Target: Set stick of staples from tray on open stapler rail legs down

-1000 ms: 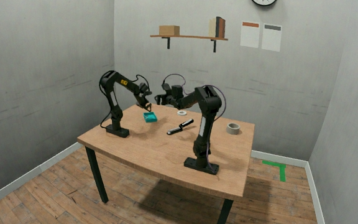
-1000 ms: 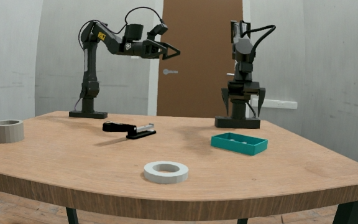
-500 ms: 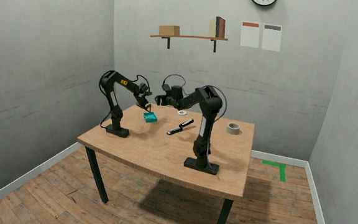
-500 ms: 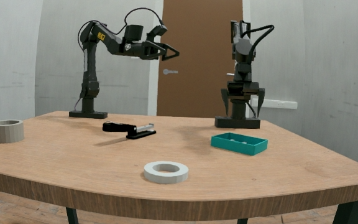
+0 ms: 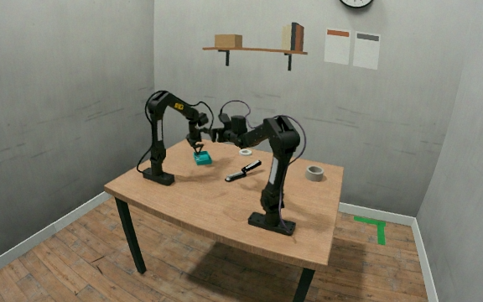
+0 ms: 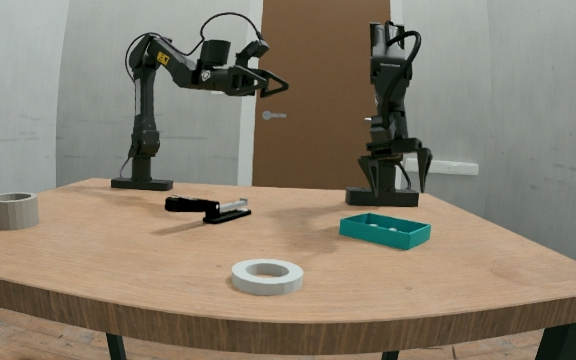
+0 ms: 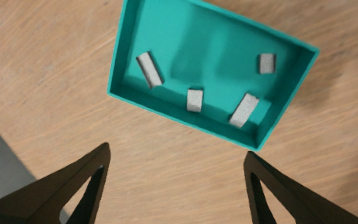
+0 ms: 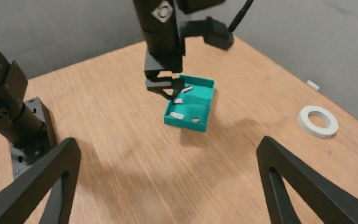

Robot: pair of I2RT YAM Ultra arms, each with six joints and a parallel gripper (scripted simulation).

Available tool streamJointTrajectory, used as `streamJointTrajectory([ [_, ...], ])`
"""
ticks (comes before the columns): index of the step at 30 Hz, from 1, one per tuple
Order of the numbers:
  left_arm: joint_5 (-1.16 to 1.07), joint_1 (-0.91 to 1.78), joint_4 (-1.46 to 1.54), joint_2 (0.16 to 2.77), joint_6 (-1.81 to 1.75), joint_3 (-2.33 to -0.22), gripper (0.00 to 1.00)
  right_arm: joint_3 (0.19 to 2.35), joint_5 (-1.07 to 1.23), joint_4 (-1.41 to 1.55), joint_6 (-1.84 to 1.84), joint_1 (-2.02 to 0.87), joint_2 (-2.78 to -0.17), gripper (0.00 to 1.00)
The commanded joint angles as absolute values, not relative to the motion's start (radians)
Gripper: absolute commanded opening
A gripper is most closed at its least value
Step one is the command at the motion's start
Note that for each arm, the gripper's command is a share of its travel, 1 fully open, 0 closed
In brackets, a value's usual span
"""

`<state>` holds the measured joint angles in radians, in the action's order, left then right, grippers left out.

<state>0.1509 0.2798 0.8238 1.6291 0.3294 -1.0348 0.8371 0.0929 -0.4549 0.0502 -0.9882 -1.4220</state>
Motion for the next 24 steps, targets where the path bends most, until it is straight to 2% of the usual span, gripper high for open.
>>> streamJointTrajectory([
  [1,0.221,0.296,1.0,1.71,0.432,-1.139,1.0,0.825,0.085,-0.433,0.058,-0.998,-1.394,1.0],
  [3,0.221,0.296,1.0,1.71,0.432,-1.139,1.0,0.825,0.085,-0.433,0.058,-0.998,-1.394,1.0],
  [16,0.388,0.338,1.422,2.087,0.647,-1.516,1.0,0.825,0.085,-0.433,0.058,-0.998,-1.394,1.0],
  [24,0.433,0.358,1.511,2.208,0.664,-1.599,1.0,0.825,0.085,-0.433,0.058,-0.998,-1.394,1.0],
])
